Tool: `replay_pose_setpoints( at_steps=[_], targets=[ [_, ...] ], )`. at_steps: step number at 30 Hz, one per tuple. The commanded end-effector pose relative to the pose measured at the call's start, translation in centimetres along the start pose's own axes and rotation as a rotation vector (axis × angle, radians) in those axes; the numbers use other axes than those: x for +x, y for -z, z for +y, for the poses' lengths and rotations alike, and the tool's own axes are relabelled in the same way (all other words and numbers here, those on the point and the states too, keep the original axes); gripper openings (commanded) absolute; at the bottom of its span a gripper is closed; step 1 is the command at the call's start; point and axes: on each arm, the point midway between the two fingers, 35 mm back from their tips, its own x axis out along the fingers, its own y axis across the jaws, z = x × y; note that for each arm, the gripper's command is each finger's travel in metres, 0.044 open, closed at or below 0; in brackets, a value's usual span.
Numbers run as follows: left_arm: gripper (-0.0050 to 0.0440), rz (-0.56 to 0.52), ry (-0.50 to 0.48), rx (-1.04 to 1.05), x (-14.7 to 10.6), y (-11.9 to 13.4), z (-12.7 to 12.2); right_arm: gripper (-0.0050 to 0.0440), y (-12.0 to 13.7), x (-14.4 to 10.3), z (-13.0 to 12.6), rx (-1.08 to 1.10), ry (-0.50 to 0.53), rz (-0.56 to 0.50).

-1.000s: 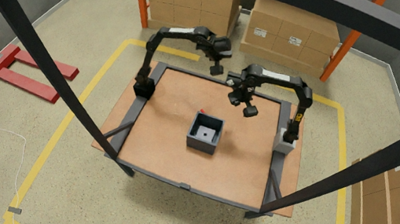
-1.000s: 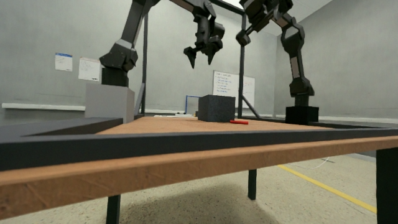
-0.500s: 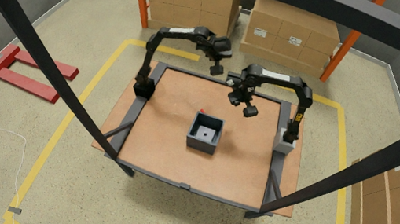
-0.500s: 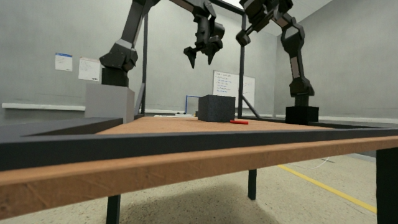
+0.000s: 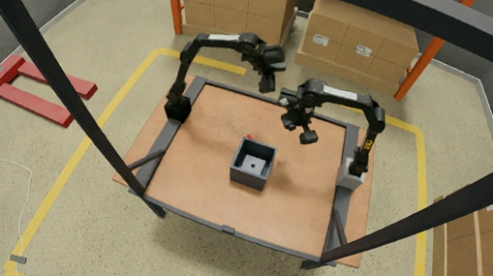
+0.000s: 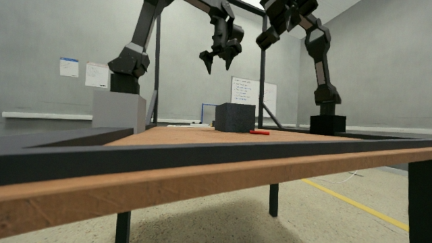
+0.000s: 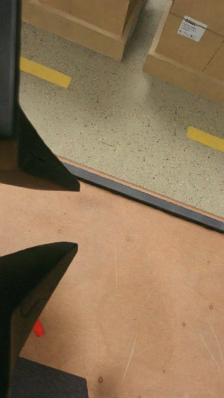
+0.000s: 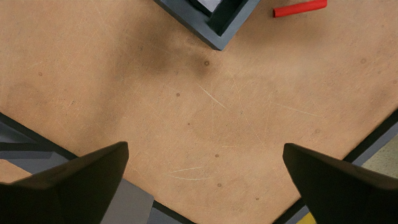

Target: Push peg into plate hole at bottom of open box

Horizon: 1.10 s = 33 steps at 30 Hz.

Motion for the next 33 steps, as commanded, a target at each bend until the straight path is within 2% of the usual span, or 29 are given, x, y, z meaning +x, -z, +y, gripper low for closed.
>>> replay_pose_setpoints(
  at_steps=[1,4,5,7,16,18,19,20,21,22,26,28,33],
  targets=[
    [0.0125,-0.028,0.002,-0.012,-1.1,-0.3,0.4,0.0440,0.0,-0.9,0.0,-0.001,0.016,-0.026],
    [0.0125,-0.028,0.002,-0.012,-1.1,-0.3,0.4,0.0440,0.0,-0.9,0.0,-0.001,0.016,-0.026],
    [0.0125,0.003,0.007,0.007,0.2,0.1,-0.1,0.0440,0.2,-1.0,0.3,0.000,0.022,-0.035],
    [0.0125,0.005,0.019,0.016,0.7,0.2,-0.3,0.0440,0.1,-1.1,0.4,0.003,0.034,-0.053],
    [0.0125,0.008,0.118,0.092,4.4,0.6,-2.7,0.0440,-0.7,-2.7,1.1,0.024,0.135,-0.231],
    [0.0125,0.008,0.118,0.092,4.4,0.6,-2.7,0.0440,-0.7,-2.7,1.1,0.024,0.135,-0.231],
    [0.0125,-0.026,0.123,0.084,3.5,0.1,-2.4,0.0440,-0.9,-2.9,1.1,0.027,0.144,-0.250],
    [0.0125,-0.006,0.138,0.103,4.7,0.5,-3.0,0.0440,-0.9,-3.1,1.3,0.029,0.156,-0.275],
    [0.0125,-0.019,0.151,0.110,4.7,0.4,-3.1,0.0440,-1.0,-3.4,1.4,0.032,0.167,-0.299],
    [0.0125,0.005,0.172,0.132,6.2,1.1,-3.9,0.0440,-1.0,-3.5,1.7,0.035,0.179,-0.328],
    [0.0125,0.000,0.254,0.195,9.1,2.1,-5.7,0.0440,-1.4,-5.0,2.5,0.052,0.240,-0.483],
    [0.0125,-0.007,0.307,0.235,10.8,2.9,-6.7,0.0440,-1.8,-4.7,0.7,0.120,0.270,-0.526],
    [0.0125,-0.060,0.424,0.321,13.8,4.5,-8.9,0.0440,-2.2,-6.6,0.1,0.193,0.337,-0.728]
  ],
)
